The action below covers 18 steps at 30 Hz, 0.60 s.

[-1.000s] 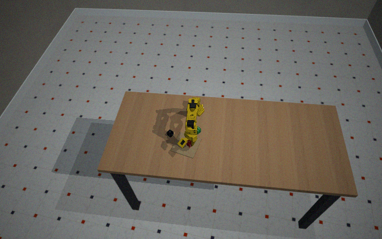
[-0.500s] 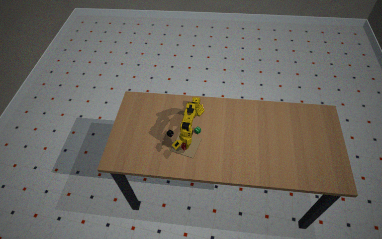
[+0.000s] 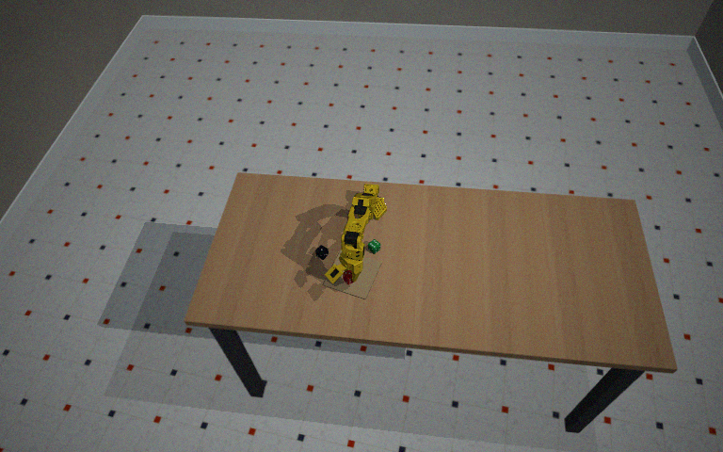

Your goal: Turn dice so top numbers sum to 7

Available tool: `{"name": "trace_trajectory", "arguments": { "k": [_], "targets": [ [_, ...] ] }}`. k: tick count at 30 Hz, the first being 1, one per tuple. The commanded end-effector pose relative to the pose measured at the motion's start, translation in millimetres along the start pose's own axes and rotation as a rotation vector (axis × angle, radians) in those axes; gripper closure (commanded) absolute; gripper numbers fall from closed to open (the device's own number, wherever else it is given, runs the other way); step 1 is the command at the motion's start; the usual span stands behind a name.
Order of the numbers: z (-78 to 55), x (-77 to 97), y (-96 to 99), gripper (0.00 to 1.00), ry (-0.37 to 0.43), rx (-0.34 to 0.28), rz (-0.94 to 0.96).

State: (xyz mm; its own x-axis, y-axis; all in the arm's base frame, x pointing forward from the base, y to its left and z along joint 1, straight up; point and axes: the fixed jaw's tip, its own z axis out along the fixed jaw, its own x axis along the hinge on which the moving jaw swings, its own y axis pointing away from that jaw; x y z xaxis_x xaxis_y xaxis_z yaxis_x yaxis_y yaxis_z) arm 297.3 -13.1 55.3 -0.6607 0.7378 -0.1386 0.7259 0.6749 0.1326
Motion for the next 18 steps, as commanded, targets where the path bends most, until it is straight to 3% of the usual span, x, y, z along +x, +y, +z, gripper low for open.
{"name": "trace_trajectory", "arguments": {
  "k": [1, 12, 13, 18],
  "targets": [
    [-11.8, -6.8, 2.4, 1.00, -0.037, -0.033, -0.001],
    [-11.8, -6.8, 2.4, 1.00, -0.037, -0.033, -0.001],
    [-16.1, -15.3, 1.5, 1.00, -0.069, -0.055, -0.003],
    [-16.1, -15.3, 1.5, 1.00, -0.069, -0.055, -0.003]
  ]
}}
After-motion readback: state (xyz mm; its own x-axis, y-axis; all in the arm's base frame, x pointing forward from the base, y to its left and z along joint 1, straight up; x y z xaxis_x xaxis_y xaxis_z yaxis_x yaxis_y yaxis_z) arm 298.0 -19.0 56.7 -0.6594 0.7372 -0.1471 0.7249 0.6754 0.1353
